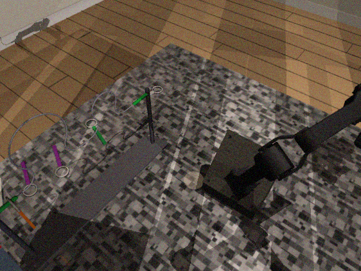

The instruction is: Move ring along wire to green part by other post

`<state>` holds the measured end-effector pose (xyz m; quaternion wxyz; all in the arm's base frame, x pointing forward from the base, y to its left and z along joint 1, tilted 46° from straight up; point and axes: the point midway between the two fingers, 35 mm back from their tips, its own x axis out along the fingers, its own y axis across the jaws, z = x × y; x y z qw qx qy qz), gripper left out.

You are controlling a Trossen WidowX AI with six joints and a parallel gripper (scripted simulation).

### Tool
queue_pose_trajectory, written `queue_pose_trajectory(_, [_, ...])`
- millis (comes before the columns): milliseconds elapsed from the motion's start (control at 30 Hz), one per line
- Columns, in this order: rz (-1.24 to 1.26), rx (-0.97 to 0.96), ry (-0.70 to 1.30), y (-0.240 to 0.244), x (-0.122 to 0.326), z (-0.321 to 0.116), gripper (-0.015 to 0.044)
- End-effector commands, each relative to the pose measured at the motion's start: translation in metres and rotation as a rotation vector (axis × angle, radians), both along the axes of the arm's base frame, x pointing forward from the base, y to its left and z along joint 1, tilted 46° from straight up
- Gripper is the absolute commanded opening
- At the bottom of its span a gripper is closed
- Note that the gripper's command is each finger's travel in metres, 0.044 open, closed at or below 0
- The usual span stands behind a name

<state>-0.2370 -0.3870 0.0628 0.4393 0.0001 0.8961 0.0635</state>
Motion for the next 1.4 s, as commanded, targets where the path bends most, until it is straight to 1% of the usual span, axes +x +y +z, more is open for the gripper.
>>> queue_pose_trajectory(0, [0.064, -0.046, -0.004, -0.017, 0.035, 0.004, 0.0160])
queue_pose_trajectory(267, [0.225, -0.159, -0.016, -0.046, 0.121, 0.019, 0.0160])
queue_pose_trajectory(367, [0.294, -0.208, -0.030, -0.053, 0.160, 0.026, 0.0160])
queue_pose_trajectory(667, [0.509, -0.352, -0.102, -0.052, 0.281, 0.046, 0.0160])
queue_pose_trajectory(833, [0.627, -0.425, -0.162, -0.036, 0.346, 0.057, 0.0160])
queue_pose_trajectory(1000, [0.743, -0.491, -0.235, -0.011, 0.407, 0.067, 0.0160])
queue_pose_trajectory(1233, [0.900, -0.570, -0.361, 0.040, 0.483, 0.082, 0.0160])
queue_pose_trajectory(1367, [0.947, -0.610, -0.446, 0.072, 0.517, 0.088, 0.0160])
